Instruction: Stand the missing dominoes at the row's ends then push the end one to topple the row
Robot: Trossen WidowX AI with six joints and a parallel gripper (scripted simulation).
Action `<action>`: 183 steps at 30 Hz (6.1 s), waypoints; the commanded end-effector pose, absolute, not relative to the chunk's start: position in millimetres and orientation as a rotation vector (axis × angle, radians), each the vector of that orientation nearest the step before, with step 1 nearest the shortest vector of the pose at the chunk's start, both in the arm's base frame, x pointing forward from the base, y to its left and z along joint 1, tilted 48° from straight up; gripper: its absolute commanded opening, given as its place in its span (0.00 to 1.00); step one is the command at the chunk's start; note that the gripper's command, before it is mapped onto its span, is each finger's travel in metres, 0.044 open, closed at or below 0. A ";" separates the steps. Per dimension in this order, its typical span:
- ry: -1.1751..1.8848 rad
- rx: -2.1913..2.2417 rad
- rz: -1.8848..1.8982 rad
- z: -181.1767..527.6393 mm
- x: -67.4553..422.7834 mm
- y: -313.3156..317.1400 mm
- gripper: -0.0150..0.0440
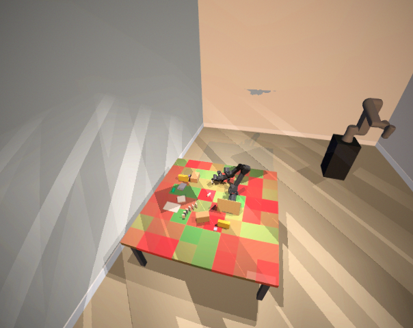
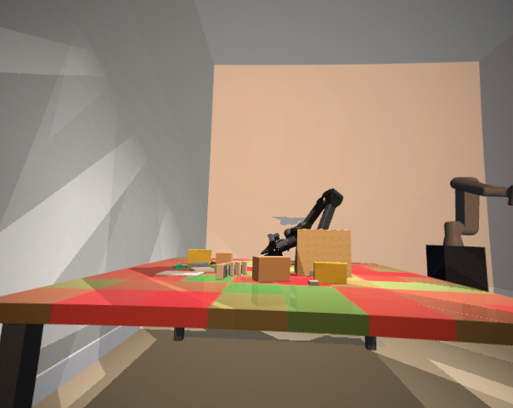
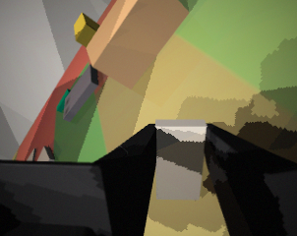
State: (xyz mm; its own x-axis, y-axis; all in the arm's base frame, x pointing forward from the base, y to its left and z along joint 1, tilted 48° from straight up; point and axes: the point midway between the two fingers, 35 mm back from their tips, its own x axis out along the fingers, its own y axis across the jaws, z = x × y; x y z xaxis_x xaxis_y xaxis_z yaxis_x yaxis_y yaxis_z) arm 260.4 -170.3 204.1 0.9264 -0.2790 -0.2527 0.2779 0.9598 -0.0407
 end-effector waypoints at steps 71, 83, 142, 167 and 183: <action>-0.072 -0.848 -0.088 198.3 177.7 -134.9 0.44; -0.054 -0.853 -0.086 185.8 179.5 -149.0 0.44; -0.030 -0.852 -0.087 198.7 178.5 -130.4 1.00; 0.572 -0.055 -0.241 187.4 299.4 -127.6 1.00; 1.370 -0.563 -0.678 224.3 206.7 -102.2 1.00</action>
